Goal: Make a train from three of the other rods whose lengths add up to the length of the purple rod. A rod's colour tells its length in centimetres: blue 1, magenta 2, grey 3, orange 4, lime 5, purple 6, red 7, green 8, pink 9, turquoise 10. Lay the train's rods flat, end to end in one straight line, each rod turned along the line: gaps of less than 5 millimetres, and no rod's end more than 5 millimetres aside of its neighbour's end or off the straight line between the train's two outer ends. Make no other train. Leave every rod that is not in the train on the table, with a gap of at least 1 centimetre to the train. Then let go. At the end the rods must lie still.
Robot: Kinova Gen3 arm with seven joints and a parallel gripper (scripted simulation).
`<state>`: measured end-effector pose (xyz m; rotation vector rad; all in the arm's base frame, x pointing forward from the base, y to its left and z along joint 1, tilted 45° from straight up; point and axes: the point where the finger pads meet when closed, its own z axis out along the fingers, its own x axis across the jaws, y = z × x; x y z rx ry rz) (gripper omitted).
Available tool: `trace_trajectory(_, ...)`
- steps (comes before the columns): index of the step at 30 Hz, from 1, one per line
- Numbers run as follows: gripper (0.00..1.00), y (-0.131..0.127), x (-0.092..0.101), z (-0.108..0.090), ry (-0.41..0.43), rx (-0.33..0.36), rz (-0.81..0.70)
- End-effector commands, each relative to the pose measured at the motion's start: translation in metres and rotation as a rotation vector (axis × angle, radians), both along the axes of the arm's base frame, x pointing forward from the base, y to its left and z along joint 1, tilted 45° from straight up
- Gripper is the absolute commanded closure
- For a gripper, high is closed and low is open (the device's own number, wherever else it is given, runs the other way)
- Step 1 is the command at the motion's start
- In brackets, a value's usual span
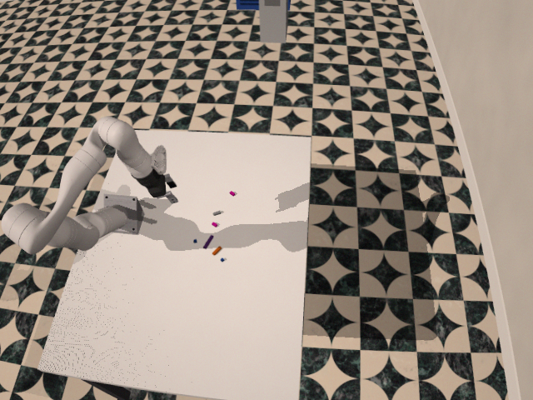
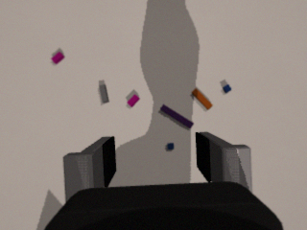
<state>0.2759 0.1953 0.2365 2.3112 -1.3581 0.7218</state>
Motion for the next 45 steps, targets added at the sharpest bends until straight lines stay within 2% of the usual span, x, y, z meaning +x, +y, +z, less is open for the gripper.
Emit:
trace_trajectory(1, 0.00, -0.007, 0.011, 0.000, 0.052, -0.047, 0.034)
trace_trajectory(10, 0.00, -0.015, 0.022, 0.000, 0.152, -0.115, 0.117)
trace_trajectory(45, 0.00, -0.022, 0.027, 0.001, 0.218, -0.159, 0.164)
